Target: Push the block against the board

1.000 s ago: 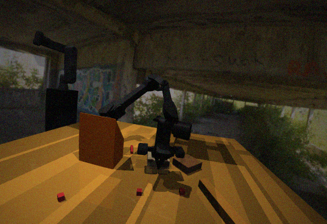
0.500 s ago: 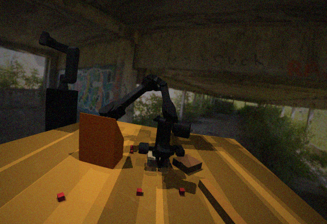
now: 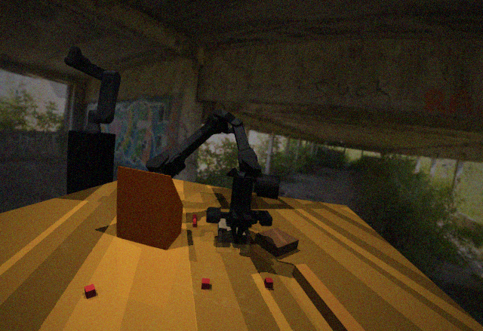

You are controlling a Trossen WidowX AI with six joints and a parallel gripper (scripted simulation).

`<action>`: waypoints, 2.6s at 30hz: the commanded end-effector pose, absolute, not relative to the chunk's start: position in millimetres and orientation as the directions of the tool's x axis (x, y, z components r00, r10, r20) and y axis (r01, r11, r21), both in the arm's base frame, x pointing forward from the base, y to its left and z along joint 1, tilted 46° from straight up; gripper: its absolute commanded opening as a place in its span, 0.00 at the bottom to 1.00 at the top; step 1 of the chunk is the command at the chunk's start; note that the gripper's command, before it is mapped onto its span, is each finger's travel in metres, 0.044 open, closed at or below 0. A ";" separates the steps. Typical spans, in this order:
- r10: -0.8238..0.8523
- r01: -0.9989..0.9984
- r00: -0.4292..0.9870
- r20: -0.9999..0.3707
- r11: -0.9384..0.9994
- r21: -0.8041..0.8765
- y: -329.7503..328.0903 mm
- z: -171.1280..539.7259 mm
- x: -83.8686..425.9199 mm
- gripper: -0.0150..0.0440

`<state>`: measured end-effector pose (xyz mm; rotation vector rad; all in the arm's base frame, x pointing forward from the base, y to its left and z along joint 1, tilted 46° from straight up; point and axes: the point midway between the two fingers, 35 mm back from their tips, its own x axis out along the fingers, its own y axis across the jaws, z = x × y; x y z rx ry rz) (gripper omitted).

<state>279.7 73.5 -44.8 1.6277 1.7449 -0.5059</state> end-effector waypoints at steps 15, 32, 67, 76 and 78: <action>0.720 0.977 0.004 -0.694 0.147 0.157 91.9 -32.5 269.4 0.25; 0.720 0.977 0.004 -0.694 0.147 0.157 91.9 -32.5 269.4 0.25; 0.720 0.977 0.004 -0.694 0.147 0.157 91.9 -32.5 269.4 0.25; 0.719 0.977 0.004 -0.695 0.147 0.157 85.1 -39.4 272.8 0.25; 0.718 0.977 0.004 -0.696 0.147 0.157 82.9 -41.5 273.8 0.25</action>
